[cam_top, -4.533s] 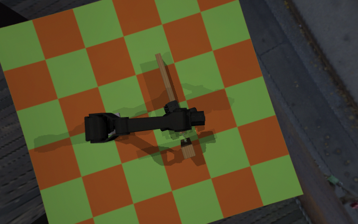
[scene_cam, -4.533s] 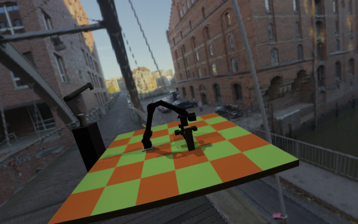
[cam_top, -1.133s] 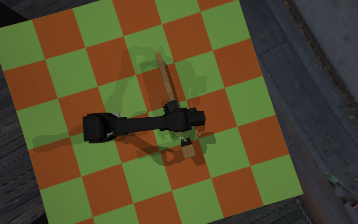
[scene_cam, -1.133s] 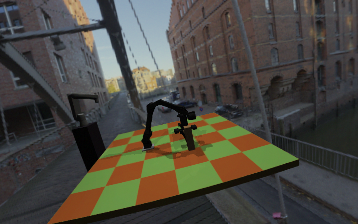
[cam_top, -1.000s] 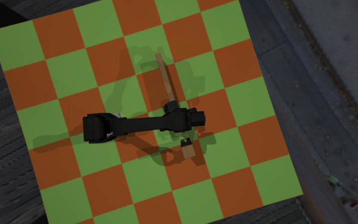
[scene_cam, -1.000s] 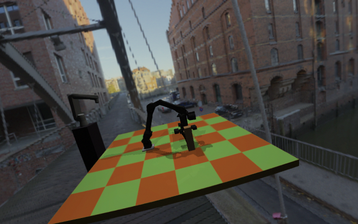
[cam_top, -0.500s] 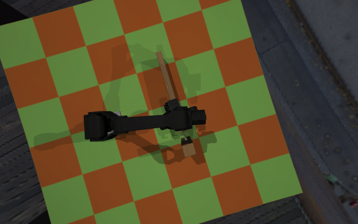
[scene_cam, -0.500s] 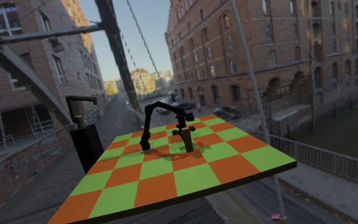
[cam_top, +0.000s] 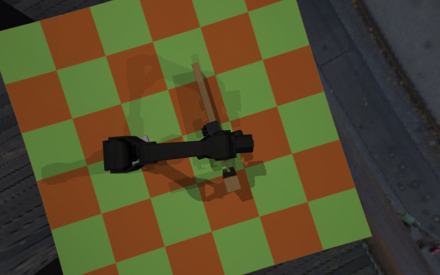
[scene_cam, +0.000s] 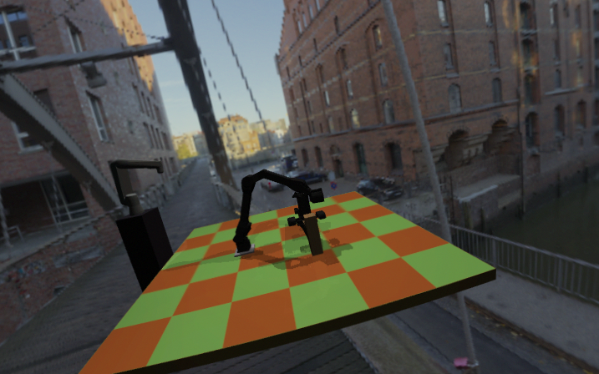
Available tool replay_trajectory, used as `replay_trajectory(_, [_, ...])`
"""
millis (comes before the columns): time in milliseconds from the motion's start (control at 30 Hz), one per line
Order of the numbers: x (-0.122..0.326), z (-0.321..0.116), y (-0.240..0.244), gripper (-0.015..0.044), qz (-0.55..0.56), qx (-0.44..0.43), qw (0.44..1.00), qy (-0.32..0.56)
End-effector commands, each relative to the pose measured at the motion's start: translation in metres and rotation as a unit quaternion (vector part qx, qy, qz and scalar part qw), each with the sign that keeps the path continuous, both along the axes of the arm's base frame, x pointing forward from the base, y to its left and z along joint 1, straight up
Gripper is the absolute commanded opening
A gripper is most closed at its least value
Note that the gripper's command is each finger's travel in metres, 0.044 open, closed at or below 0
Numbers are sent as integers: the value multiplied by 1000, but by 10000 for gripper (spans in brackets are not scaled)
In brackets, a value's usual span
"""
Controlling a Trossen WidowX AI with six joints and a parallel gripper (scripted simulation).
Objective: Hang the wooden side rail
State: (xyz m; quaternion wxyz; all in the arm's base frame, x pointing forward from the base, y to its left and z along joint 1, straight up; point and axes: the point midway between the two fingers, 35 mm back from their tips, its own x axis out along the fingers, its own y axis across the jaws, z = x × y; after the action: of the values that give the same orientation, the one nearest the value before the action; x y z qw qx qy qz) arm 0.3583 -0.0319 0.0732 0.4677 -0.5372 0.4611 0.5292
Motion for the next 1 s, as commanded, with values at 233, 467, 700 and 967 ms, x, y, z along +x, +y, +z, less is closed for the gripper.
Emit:
replay_trajectory(233, [2,5,0,0,-1,1,1000,-5])
replay_trajectory(467, [3,5,-1,0,-1,1,1000,-5])
replay_trajectory(700, [3,4,-1,0,-1,1,1000,-5])
replay_trajectory(967, [5,3,-2,0,-1,1,1000,-5])
